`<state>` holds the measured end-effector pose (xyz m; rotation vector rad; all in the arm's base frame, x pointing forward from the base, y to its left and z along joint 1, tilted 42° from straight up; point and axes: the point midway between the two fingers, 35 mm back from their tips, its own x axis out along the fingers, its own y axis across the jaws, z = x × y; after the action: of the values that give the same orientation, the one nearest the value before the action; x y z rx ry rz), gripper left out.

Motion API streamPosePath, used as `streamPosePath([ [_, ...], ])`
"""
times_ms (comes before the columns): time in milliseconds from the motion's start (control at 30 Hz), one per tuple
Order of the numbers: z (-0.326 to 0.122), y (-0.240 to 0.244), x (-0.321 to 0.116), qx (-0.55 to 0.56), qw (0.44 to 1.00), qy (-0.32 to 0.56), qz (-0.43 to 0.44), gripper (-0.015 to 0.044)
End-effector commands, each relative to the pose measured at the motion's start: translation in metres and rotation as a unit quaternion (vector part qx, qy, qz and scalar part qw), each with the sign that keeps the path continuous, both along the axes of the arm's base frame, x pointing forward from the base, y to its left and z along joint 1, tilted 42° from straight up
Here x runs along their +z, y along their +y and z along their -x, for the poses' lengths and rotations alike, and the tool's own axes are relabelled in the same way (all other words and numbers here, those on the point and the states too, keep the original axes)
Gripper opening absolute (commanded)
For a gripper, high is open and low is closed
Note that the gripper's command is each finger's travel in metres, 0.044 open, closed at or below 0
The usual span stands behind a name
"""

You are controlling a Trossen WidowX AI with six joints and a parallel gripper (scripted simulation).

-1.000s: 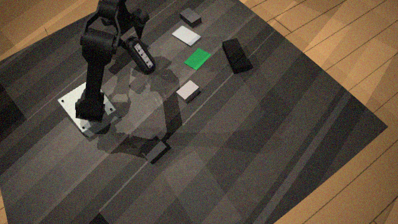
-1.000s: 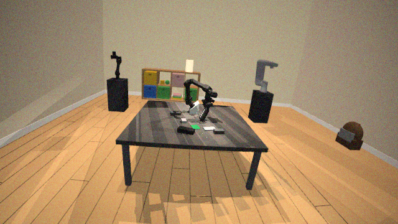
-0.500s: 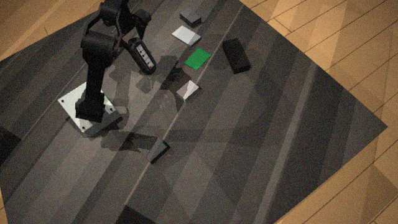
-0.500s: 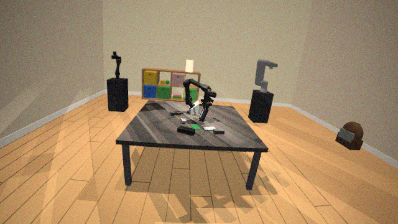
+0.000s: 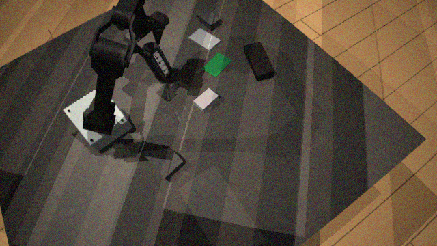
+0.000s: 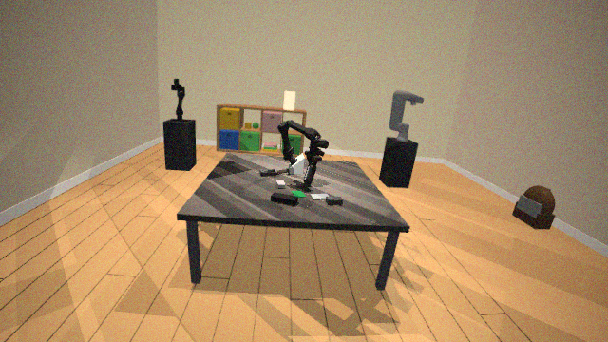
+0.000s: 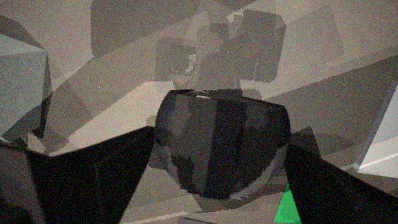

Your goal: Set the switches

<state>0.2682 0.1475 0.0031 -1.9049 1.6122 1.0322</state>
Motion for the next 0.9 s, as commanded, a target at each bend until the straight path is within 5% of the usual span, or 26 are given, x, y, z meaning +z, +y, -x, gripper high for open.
streamPosePath([
  [0,-0.002,-0.006,0.002,0.001,1.000,-0.001,0.008,0.0338],
  [867,-0.008,-0.022,0.016,0.001,1.000,-0.001,0.009,0.0338],
])
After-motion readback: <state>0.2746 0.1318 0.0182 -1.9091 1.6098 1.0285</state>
